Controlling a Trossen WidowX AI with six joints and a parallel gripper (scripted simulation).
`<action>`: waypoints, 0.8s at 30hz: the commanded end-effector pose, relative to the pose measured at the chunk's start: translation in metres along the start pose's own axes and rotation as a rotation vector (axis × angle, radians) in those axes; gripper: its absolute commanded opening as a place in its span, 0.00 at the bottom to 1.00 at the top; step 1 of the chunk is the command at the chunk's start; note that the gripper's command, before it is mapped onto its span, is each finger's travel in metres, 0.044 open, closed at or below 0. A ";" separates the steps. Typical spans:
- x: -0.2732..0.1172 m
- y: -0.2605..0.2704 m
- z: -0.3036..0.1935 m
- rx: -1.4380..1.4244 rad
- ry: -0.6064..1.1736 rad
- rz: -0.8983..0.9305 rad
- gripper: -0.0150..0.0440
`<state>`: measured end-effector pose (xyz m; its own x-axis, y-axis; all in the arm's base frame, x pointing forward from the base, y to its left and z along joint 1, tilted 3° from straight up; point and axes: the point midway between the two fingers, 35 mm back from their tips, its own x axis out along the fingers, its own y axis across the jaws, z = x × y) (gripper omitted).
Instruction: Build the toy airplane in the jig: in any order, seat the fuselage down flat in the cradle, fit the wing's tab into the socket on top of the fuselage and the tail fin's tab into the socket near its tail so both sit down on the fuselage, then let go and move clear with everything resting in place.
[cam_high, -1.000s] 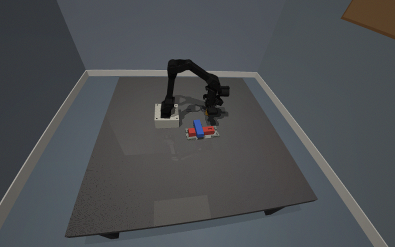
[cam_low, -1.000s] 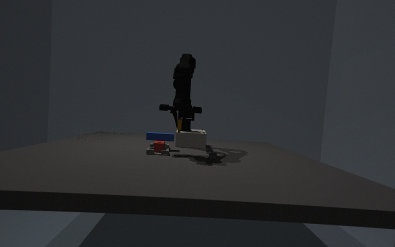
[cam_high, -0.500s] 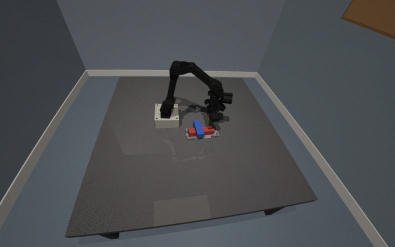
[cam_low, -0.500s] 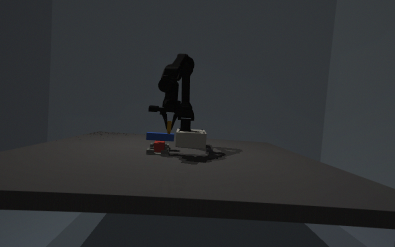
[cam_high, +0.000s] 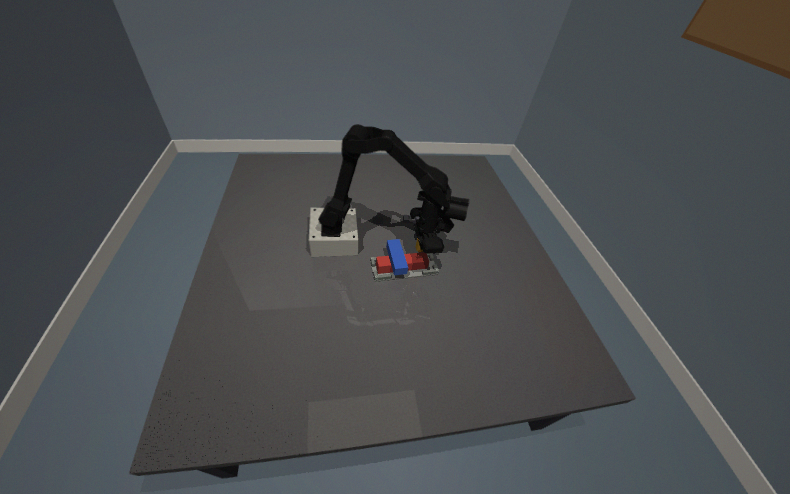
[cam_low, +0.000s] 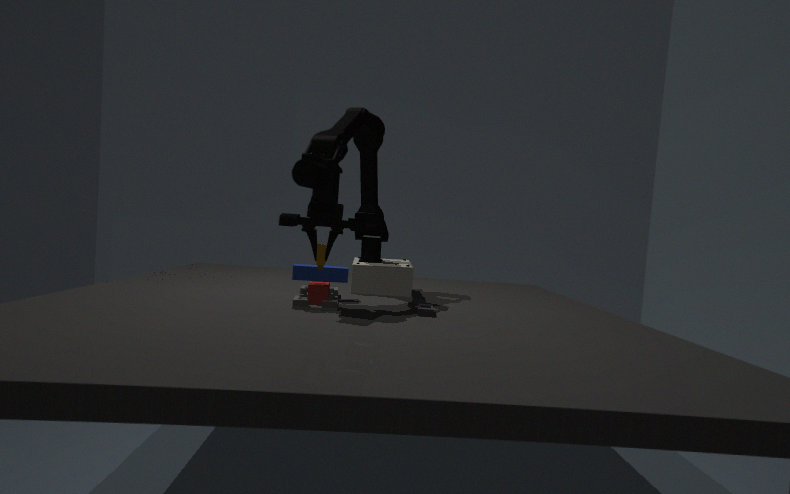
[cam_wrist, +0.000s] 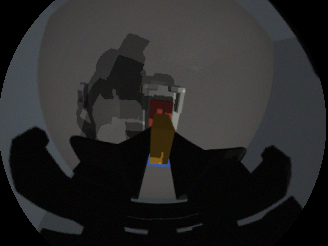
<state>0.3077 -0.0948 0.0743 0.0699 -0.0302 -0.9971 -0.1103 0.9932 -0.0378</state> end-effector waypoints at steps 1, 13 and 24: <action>-0.001 -0.001 0.002 -0.009 -0.007 0.003 0.36; -0.001 -0.001 0.002 -0.009 -0.007 0.003 0.36; 0.005 0.000 0.003 -0.009 -0.007 0.003 0.36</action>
<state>0.3110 -0.0957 0.0735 0.0777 -0.0320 -0.9965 -0.1160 0.9924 -0.0409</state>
